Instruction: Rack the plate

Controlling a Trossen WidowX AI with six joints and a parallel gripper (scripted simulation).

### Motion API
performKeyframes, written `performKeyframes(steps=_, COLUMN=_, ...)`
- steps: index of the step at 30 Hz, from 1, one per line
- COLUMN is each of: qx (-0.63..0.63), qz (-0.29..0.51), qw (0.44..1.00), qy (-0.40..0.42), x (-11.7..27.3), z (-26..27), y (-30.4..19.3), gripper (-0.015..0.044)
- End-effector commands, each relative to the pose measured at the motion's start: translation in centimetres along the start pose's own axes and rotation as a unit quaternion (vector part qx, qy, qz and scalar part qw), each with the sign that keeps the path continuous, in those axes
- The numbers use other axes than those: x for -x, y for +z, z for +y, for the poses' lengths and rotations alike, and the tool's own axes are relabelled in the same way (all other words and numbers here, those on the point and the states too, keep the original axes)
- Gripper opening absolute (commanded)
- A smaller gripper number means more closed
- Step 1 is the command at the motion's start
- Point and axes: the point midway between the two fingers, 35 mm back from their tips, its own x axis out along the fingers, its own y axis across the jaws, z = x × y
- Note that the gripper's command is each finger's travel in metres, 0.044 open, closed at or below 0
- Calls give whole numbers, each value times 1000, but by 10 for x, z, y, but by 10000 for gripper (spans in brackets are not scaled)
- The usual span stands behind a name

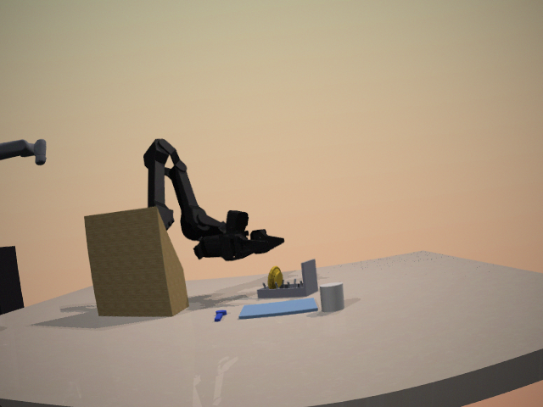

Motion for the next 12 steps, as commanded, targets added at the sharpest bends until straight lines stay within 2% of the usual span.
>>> performKeyframes(steps=1, qx=6, qz=-4, qw=1000, qy=3, x=0, z=-1, y=25, gripper=400)
performKeyframes(steps=8, qx=9, qz=8, qw=1000, qy=0, x=-2, z=-1, y=32, gripper=400)
performKeyframes(steps=12, qx=53, qz=31, qw=998, qy=-23, x=-13, z=-6, y=28, gripper=400)
